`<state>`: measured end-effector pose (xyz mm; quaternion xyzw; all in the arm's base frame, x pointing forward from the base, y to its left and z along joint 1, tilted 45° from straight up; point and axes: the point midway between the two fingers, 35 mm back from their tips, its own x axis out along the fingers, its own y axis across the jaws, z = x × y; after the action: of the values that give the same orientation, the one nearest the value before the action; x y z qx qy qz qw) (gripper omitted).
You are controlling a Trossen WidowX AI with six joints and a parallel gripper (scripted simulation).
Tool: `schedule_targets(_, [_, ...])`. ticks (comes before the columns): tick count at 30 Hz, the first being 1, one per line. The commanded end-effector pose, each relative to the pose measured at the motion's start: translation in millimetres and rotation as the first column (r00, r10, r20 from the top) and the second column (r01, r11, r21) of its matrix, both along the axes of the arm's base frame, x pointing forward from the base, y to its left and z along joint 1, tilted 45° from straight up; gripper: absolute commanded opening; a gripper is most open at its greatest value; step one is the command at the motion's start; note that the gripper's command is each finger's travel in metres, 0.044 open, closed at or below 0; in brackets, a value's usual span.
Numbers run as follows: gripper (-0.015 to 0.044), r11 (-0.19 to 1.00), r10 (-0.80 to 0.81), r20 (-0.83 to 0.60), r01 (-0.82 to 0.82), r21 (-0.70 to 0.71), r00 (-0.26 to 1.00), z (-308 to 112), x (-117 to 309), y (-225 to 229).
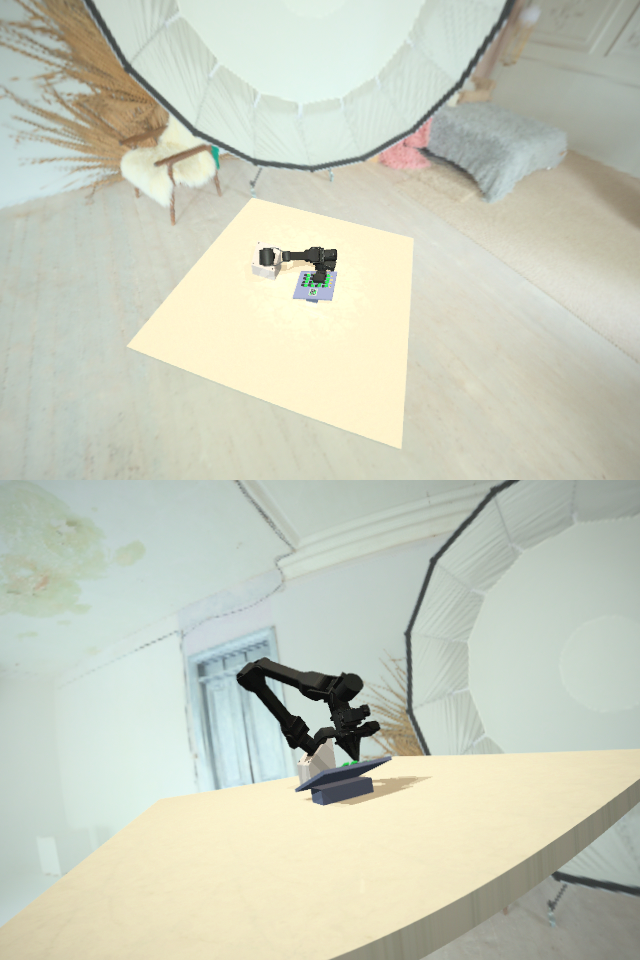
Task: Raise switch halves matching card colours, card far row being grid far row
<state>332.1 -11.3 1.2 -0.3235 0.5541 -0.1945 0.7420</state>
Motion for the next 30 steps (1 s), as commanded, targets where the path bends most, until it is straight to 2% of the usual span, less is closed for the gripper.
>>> schedule_targets(1, [0.0,1.0,0.003,-0.003,-0.003,0.001,1.0,-0.7,-0.2,0.0])
schedule_targets(30, [0.0,1.0,0.003,-0.003,-0.003,0.001,1.0,-3.2,0.9,-2.4])
